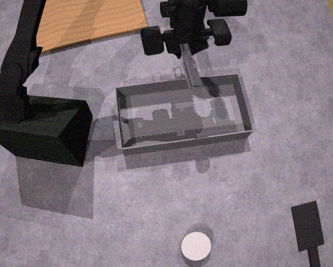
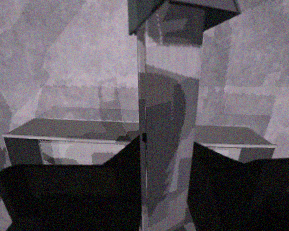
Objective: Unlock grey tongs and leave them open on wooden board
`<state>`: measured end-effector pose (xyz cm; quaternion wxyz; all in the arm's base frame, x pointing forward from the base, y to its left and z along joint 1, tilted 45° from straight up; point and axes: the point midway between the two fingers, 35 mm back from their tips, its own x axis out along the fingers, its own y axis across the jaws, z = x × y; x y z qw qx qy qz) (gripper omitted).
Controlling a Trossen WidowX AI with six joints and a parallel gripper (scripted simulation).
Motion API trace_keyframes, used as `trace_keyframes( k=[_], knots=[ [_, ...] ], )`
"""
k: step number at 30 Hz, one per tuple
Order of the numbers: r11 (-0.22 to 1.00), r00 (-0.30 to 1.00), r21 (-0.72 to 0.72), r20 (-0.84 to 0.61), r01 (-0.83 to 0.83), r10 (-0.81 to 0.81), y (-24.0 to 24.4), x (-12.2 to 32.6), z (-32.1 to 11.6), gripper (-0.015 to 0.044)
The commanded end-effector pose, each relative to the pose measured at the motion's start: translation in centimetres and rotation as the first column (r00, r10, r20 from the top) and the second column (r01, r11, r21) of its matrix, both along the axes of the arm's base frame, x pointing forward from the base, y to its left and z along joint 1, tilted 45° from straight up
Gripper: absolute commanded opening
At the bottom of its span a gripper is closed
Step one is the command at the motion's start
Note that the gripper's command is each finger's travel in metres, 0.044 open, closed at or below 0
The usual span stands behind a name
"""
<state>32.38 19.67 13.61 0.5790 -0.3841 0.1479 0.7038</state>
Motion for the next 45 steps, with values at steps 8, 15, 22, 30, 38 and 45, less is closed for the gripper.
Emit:
trace_keyframes(
  k=[8,15,22,30,38,45],
  knots=[
    [0.988,0.979,-0.018,-0.132,0.152,-0.153,3.2,-4.6,6.8,-0.015],
    [0.97,0.944,-0.031,-0.224,0.241,-0.242,4.5,-8.1,10.4,-0.015],
    [0.954,0.912,-0.041,-0.284,0.296,-0.295,4.9,-10.6,12.6,-0.015],
    [0.95,0.903,-0.059,-0.298,0.307,-0.31,5.6,-11.5,12.8,-0.015],
    [0.937,0.879,-0.103,-0.325,0.335,-0.35,7.4,-14.4,13.5,-0.015],
    [0.916,0.845,-0.139,-0.355,0.375,-0.4,8.7,-17.1,14.2,-0.015]
  ],
)
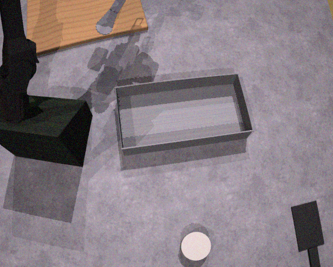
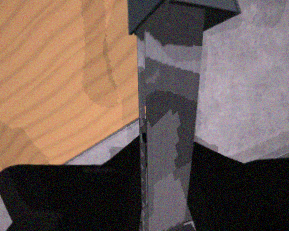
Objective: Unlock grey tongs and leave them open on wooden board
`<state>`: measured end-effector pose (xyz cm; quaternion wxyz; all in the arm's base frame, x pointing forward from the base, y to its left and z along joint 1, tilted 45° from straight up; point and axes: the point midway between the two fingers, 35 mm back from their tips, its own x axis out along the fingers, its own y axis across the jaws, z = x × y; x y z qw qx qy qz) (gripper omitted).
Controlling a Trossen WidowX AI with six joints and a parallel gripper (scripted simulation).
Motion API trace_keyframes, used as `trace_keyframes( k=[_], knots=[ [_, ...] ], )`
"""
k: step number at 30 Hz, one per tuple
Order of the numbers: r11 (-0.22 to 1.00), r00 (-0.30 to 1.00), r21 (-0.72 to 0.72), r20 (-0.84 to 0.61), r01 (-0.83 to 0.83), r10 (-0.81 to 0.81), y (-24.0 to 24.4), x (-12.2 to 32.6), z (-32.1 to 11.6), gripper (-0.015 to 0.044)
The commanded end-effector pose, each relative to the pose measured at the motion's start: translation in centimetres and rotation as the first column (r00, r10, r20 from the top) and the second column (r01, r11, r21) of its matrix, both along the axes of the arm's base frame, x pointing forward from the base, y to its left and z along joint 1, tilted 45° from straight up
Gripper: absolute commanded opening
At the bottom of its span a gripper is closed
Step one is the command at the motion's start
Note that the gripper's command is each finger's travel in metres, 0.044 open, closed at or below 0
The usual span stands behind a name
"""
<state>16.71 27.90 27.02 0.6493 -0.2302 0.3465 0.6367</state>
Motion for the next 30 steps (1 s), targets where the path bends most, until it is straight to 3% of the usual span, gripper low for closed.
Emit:
trace_keyframes(
  k=[1,30],
  knots=[
    [1.0,1.0,-0.001,-0.011,0.028,-0.028,0.6,-1.9,0.9,-0.015],
    [0.967,0.945,-0.014,-0.206,0.255,-0.253,2.7,-13.0,4.6,-0.015]
  ],
)
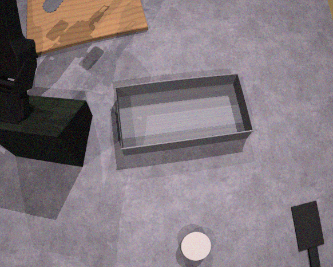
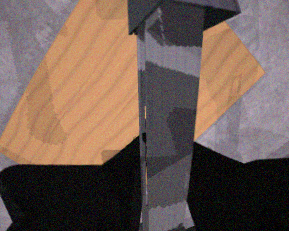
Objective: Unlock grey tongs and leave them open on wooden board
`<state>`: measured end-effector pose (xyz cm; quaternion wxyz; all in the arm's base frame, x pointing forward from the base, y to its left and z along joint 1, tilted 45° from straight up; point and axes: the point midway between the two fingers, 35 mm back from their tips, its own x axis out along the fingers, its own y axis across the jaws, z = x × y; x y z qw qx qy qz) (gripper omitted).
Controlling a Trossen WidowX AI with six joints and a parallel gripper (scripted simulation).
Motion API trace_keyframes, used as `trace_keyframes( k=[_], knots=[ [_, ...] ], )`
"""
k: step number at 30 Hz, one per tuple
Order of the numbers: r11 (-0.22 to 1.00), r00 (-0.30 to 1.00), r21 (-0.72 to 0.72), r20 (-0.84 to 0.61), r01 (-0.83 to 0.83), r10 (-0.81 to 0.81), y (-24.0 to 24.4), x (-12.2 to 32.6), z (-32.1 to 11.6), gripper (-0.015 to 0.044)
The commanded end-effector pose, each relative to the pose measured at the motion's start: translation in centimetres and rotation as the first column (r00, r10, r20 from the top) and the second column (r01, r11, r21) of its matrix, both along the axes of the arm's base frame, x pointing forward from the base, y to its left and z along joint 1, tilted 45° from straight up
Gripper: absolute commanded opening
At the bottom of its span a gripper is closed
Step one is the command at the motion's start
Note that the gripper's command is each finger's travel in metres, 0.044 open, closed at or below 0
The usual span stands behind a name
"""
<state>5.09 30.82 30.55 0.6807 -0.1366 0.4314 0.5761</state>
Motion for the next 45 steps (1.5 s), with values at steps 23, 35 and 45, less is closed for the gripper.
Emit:
trace_keyframes(
  k=[23,35,45],
  knots=[
    [0.986,0.978,0.062,-0.152,0.152,-0.142,-0.8,-5.9,2.9,-0.015],
    [0.955,0.989,0.255,-0.015,0.149,-0.15,0.8,-6.2,3.1,-0.015],
    [0.883,0.975,0.443,0.076,0.156,-0.21,1.4,-6.9,3.7,-0.015]
  ],
)
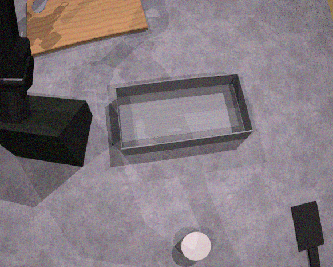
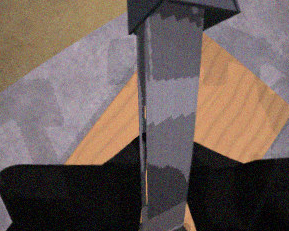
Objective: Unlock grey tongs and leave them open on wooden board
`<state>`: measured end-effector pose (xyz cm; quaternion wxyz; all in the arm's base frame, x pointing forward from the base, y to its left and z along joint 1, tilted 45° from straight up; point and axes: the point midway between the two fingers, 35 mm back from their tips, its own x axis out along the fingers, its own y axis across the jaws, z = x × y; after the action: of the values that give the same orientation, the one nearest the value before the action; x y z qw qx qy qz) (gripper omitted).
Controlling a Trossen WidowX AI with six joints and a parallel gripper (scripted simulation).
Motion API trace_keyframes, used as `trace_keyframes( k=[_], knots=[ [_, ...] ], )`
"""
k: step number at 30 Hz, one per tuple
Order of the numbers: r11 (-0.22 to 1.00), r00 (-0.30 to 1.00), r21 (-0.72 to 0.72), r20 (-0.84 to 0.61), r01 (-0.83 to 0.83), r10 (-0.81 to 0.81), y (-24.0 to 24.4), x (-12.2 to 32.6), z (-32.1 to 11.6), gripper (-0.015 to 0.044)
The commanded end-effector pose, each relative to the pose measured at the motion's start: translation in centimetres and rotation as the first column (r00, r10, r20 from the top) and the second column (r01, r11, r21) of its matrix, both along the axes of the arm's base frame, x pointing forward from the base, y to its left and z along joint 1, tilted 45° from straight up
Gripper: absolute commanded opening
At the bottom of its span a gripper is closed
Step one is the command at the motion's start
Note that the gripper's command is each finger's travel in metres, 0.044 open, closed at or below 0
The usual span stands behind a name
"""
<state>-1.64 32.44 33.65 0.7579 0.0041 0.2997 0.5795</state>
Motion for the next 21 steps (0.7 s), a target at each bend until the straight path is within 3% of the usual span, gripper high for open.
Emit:
trace_keyframes(
  k=[1,21],
  knots=[
    [0.995,0.998,0.097,0.05,0.029,-0.033,-0.2,-0.2,0.6,-0.015],
    [0.893,0.968,0.409,0.078,0.187,-0.239,-2.9,-0.9,0.8,-0.015]
  ],
)
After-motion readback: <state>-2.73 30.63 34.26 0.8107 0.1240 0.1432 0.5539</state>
